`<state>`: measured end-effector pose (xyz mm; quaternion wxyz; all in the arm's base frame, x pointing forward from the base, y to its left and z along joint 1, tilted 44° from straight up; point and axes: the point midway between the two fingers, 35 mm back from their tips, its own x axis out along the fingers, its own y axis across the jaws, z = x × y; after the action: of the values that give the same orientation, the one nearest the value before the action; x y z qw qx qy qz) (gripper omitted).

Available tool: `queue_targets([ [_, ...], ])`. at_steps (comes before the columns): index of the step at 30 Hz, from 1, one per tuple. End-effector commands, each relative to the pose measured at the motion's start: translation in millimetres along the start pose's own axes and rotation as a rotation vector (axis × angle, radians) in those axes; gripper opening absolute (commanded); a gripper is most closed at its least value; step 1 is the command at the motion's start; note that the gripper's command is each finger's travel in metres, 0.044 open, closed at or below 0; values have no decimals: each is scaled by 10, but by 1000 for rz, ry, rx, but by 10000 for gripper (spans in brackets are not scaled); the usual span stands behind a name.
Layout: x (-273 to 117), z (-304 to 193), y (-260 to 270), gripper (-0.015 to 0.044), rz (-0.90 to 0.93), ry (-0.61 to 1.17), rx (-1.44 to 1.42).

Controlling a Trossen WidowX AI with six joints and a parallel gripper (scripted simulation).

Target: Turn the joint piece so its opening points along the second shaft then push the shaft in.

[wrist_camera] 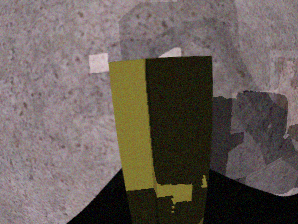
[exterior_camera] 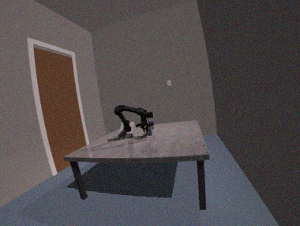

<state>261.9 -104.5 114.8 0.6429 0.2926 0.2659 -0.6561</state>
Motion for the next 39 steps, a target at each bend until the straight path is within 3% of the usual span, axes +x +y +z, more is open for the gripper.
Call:
queue_targets([
  [1,9,-78,0,0,0,-4,2],
  [39,3,-438,0,0,0,-1,-2],
])
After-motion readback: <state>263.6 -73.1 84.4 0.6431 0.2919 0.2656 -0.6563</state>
